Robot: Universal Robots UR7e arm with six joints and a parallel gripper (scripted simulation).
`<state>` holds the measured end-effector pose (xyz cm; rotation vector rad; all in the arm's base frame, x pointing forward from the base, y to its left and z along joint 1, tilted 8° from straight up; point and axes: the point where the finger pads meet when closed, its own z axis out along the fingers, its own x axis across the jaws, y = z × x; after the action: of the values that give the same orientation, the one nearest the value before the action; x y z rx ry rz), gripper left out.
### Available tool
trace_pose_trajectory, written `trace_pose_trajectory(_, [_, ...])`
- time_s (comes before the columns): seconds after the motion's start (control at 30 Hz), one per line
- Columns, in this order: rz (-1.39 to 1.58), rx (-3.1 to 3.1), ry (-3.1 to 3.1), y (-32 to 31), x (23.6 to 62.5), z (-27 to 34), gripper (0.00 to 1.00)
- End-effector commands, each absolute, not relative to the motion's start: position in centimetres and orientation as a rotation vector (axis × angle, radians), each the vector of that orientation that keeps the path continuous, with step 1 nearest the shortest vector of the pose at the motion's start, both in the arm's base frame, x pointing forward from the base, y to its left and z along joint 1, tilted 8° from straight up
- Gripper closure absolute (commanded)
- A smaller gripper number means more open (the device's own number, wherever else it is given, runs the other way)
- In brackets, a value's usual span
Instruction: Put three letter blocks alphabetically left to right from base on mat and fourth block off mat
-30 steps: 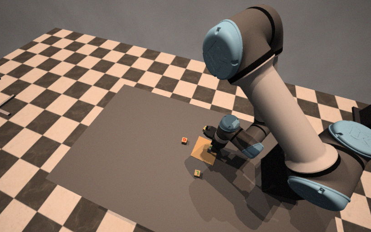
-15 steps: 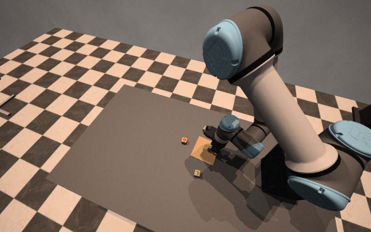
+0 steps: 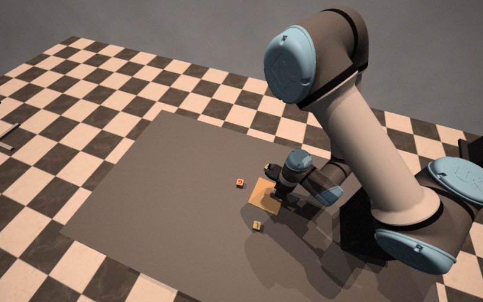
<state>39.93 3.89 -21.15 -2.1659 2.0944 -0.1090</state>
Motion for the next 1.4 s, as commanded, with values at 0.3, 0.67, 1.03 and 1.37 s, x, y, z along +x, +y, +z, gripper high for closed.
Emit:
trace_pose_trajectory(0.3, [-0.112, -2.167, 2.093, 3.9, 40.0, -21.1, 0.43])
trace_pose_trajectory(0.67, [-0.109, -2.166, 2.095, 3.9, 39.7, -20.2, 0.43])
trace_pose_trajectory(1.03, [-0.109, -2.165, 2.096, 3.7, 39.3, -17.2, 0.43])
trace_pose_trajectory(1.37, [-0.109, -2.165, 2.096, 3.6, 38.9, -14.6, 0.43])
